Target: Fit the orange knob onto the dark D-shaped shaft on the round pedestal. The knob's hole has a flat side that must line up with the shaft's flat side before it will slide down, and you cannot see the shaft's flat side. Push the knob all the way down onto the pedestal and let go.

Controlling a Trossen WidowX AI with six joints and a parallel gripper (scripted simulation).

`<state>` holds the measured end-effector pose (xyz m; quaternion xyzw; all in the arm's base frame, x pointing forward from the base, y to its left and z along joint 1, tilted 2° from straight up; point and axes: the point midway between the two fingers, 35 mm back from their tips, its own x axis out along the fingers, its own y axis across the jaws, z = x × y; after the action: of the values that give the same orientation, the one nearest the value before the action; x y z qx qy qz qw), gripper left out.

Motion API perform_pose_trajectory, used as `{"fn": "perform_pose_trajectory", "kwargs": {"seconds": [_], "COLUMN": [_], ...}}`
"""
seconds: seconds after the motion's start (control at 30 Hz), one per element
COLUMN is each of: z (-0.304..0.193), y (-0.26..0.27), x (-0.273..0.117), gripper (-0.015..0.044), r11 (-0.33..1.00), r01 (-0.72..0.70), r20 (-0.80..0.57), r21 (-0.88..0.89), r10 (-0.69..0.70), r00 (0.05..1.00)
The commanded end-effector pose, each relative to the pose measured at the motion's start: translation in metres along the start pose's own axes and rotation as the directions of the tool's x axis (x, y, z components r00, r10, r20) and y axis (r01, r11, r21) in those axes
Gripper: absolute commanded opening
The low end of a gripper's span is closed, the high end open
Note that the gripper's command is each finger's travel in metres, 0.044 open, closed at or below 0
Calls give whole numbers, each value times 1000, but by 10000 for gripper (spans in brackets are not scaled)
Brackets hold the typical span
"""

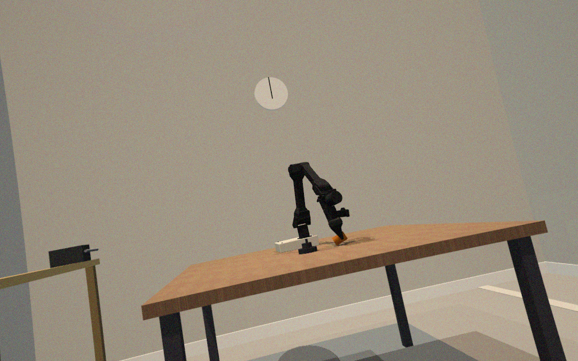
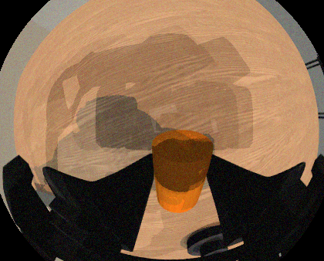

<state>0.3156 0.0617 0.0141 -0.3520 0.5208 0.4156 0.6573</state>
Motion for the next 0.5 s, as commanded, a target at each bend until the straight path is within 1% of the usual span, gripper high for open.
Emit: {"fn": "perform_pose_trajectory", "kwargs": {"seconds": [0.0, 0.47], "z": [-4, -16], "y": [1, 1], "x": [-2, -8], "gripper": [179, 179], "r11": [1000, 1000], "r01": [1, 1], "r20": [54, 258], "r21": [-2, -2], "r10": [-1, 0], "r00": [999, 966]}}
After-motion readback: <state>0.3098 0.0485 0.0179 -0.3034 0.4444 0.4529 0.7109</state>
